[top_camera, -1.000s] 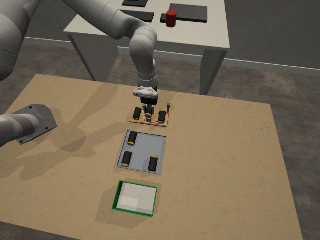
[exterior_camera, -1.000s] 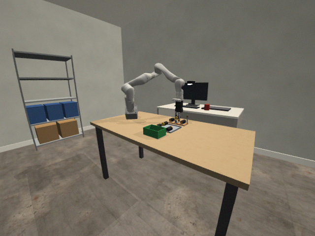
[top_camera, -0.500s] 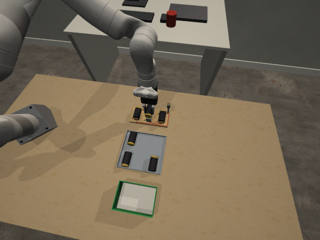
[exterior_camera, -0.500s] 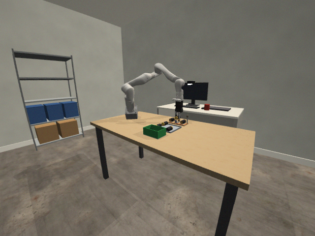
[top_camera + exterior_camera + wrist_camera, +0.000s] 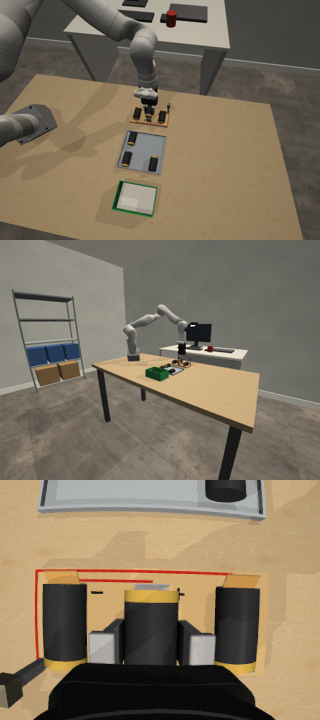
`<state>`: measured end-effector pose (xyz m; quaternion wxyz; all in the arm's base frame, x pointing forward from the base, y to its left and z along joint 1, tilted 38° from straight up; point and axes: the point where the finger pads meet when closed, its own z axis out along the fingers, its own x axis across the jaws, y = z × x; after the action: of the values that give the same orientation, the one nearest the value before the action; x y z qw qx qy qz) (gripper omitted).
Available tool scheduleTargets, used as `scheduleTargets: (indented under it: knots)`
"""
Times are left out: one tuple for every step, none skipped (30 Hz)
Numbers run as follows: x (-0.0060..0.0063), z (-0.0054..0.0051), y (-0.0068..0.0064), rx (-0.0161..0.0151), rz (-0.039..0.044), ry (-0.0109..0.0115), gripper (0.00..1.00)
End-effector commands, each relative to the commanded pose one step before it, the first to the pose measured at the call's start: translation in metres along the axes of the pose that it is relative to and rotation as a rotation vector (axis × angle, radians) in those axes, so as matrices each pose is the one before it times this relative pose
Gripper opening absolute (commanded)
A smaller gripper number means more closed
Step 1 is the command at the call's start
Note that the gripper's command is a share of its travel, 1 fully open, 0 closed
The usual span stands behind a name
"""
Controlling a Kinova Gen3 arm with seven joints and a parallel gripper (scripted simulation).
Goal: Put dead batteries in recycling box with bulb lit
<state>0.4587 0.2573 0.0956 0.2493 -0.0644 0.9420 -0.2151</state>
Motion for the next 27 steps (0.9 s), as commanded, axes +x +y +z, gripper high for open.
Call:
scheduleTargets:
  knots:
    - [0.00006, 0.00452, -0.00091, 0.00189, 0.00109, 0.00103, 0.57]
    - [0.0, 0.00181, 0.0, 0.0, 0.0, 0.0, 0.57]
    - [0.0, 0.00184, 0.0, 0.0, -0.00001, 0.0, 0.57]
    - [0.0, 0.00184, 0.0, 0.0, 0.00001, 0.0, 0.57]
    - [0.0, 0.00181, 0.0, 0.0, 0.0, 0.0, 0.57]
    - [0.0, 0.00175, 0.0, 0.0, 0.0, 0.0, 0.57]
    - [0.0, 0.00167, 0.0, 0.0, 0.0, 0.0, 0.57]
    - [0.0, 0.00156, 0.0, 0.0, -0.00001, 0.0, 0.57]
    - [0.0, 0.00143, 0.0, 0.0, 0.0, 0.0, 0.57]
    - [0.0, 0.00128, 0.0, 0.0, 0.00001, 0.0, 0.57]
    - [0.0, 0.0, 0.0, 0.0, 0.0, 0.0, 0.57]
    - [0.0, 0.0, 0.0, 0.0, 0.0, 0.0, 0.57]
    - [0.0, 0.00112, 0.0, 0.0, -0.00001, 0.0, 0.57]
    - [0.0, 0.00095, 0.0, 0.0, 0.0, 0.0, 0.57]
    - [0.0, 0.00077, 0.0, 0.0, 0.0, 0.0, 0.57]
    - [0.0, 0.0006, 0.0, 0.0, 0.0, 0.0, 0.57]
    - [0.0, 0.00043, 0.0, 0.0, 0.0, 0.0, 0.57]
    - [0.0, 0.00028, 0.0, 0.0, 0.0, 0.0, 0.57]
    - [0.0, 0.00015, 0.0, 0.0, 0.0, 0.0, 0.57]
    - [0.0, 0.00006, 0.0, 0.0, 0.0, 0.0, 0.57]
    - [0.0, 0.00001, 0.0, 0.0, 0.0, 0.0, 0.57]
    - [0.0, 0.0, 0.0, 0.0, 0.0, 0.0, 0.57]
    - [0.0, 0.0, 0.0, 0.0, 0.0, 0.0, 0.57]
    - [0.0, 0.0, 0.0, 0.0, 0.0, 0.0, 0.57]
    - [0.0, 0.0, 0.0, 0.0, 0.0, 0.0, 0.57]
    - [0.0, 0.0, 0.0, 0.0, 0.0, 0.0, 0.57]
    - [0.0, 0.0, 0.0, 0.0, 0.0, 0.0, 0.57]
